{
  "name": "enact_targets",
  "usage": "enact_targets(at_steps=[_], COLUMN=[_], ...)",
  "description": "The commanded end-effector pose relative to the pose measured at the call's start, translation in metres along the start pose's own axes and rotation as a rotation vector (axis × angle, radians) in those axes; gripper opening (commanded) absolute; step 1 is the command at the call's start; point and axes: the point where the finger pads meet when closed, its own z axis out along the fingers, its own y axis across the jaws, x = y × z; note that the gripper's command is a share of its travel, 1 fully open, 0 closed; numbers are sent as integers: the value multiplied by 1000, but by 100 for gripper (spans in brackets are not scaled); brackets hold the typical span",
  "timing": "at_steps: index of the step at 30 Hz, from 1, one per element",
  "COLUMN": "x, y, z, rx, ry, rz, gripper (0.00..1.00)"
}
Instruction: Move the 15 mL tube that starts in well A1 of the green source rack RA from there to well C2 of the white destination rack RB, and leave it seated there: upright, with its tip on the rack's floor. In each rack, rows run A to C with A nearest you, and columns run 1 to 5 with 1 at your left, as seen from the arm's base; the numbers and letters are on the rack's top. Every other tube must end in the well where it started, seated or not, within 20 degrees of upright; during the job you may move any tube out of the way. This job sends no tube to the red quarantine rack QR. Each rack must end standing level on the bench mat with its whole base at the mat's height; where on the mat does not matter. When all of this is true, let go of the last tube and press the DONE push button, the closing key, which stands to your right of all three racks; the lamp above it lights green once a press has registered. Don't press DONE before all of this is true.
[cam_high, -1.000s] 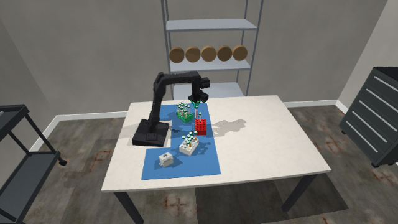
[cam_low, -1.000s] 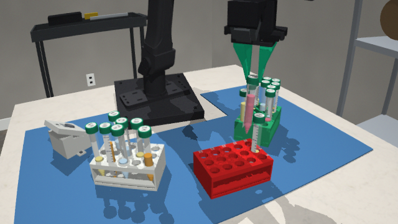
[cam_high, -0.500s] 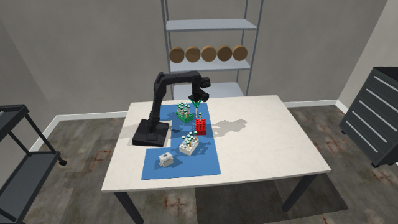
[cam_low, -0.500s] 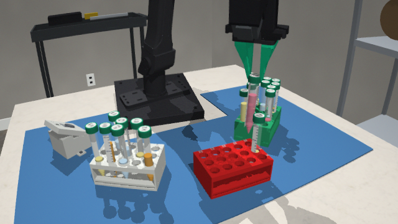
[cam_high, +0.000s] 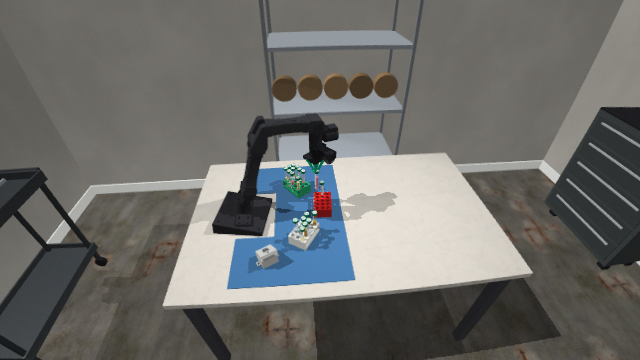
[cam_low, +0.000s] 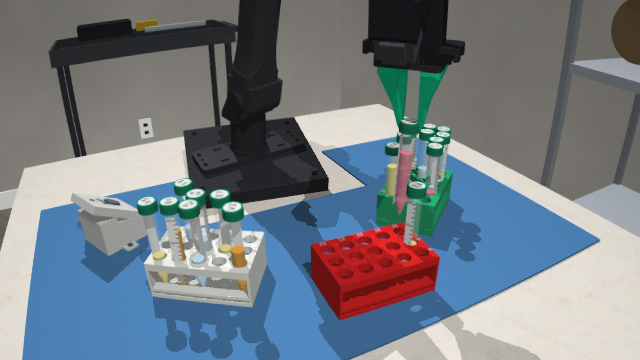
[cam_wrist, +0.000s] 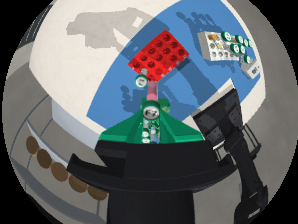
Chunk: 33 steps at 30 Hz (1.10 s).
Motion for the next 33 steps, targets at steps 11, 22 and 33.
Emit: enact_targets(at_steps=[11,22,33], x=[1,0,0], y=[3,4,5], z=[-4,-1,3], rx=[-12,-12,-12], ry=[-6,-7,-7], rz=[-1,-1,-1], gripper=[0,0,0])
